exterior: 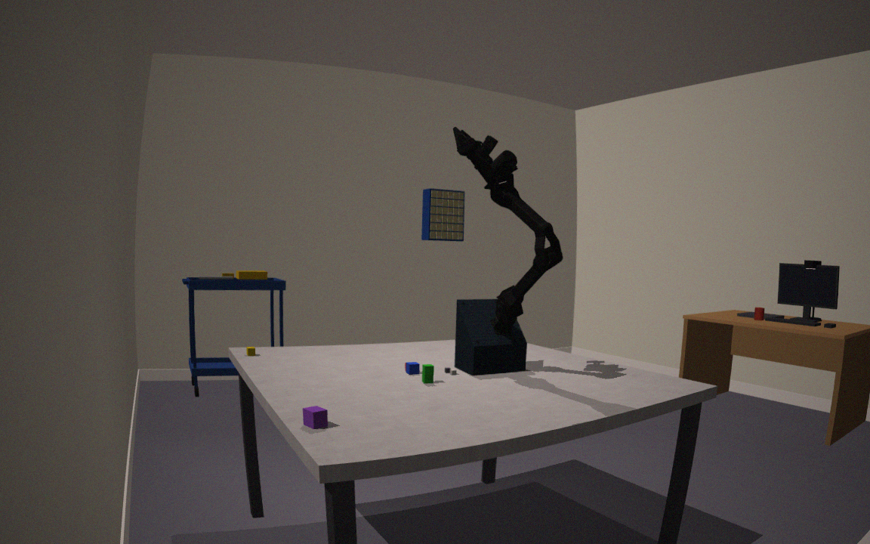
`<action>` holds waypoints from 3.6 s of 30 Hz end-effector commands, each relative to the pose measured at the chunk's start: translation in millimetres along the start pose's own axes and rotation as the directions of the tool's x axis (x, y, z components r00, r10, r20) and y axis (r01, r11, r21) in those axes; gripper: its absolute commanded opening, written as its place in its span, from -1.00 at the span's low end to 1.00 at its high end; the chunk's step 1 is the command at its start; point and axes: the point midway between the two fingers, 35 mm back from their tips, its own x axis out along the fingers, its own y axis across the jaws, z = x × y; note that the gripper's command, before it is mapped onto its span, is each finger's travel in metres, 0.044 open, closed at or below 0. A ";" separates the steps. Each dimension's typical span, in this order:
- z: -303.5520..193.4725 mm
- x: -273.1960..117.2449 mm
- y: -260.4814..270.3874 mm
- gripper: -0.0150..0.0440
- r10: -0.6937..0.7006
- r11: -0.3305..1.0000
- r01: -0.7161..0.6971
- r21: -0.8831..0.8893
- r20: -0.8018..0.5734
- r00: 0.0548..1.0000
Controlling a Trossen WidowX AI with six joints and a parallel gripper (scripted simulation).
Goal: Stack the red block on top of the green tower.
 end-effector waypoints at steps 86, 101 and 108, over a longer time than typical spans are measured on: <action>-564.4 -469.0 31.5 1.00 0.108 -0.615 -0.529 0.585 -0.602 -0.791; -574.0 -483.2 33.3 1.00 0.109 -0.615 -0.528 0.585 -0.601 -0.792; -574.0 -483.2 33.3 1.00 0.109 -0.615 -0.528 0.585 -0.601 -0.792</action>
